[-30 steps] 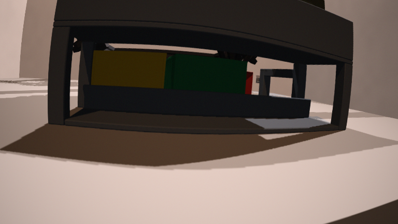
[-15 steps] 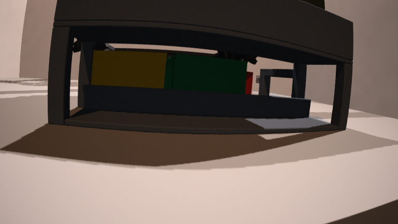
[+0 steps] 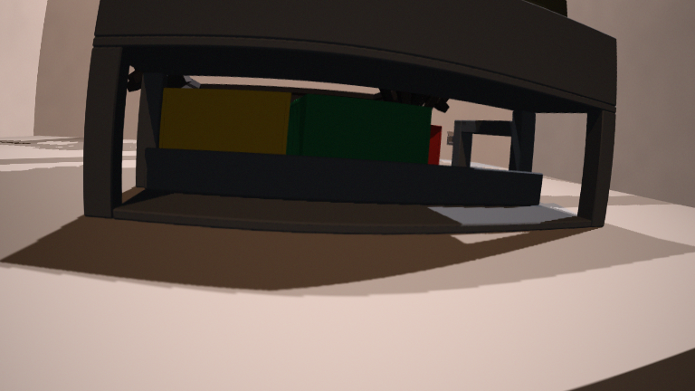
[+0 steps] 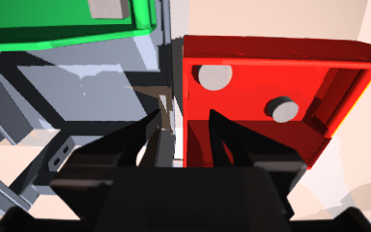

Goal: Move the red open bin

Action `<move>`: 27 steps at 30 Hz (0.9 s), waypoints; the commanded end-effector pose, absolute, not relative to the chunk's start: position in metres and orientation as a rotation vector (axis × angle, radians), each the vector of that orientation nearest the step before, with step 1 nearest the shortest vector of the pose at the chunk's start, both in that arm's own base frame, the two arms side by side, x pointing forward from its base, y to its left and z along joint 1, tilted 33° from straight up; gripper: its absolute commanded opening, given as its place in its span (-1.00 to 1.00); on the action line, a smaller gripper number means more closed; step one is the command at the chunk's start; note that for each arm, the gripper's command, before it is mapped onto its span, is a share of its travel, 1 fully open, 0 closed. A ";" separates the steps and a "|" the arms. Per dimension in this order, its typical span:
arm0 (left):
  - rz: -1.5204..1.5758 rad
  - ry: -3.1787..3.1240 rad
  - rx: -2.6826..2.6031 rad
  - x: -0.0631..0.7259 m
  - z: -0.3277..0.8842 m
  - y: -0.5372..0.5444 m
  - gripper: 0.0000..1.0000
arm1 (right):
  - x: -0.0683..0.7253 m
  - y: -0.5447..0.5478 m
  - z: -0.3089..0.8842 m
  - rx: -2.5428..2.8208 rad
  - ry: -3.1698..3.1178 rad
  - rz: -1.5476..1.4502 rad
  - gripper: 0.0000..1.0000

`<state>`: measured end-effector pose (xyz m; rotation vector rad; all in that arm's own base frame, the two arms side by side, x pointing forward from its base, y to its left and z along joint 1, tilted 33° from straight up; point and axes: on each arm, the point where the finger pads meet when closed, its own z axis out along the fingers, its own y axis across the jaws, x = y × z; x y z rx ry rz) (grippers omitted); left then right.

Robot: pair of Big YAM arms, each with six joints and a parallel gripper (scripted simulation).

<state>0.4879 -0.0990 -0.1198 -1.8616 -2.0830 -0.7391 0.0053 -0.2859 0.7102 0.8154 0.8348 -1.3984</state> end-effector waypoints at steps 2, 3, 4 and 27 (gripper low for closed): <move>-0.769 -2.110 -1.876 0.497 -0.100 -0.114 -0.15 | 0.001 -0.270 0.721 0.788 0.791 -1.419 1.00; -0.770 -2.109 -1.881 0.497 -0.098 -0.117 -0.15 | 0.001 -0.270 0.721 0.788 0.791 -1.419 1.00; -0.772 -2.111 -1.881 0.498 -0.097 -0.118 -0.15 | 0.001 -0.270 0.721 0.788 0.791 -1.419 1.00; -0.780 -2.131 -1.887 0.499 -0.056 -0.144 -0.15 | 0.001 -0.270 0.721 0.788 0.791 -1.419 1.00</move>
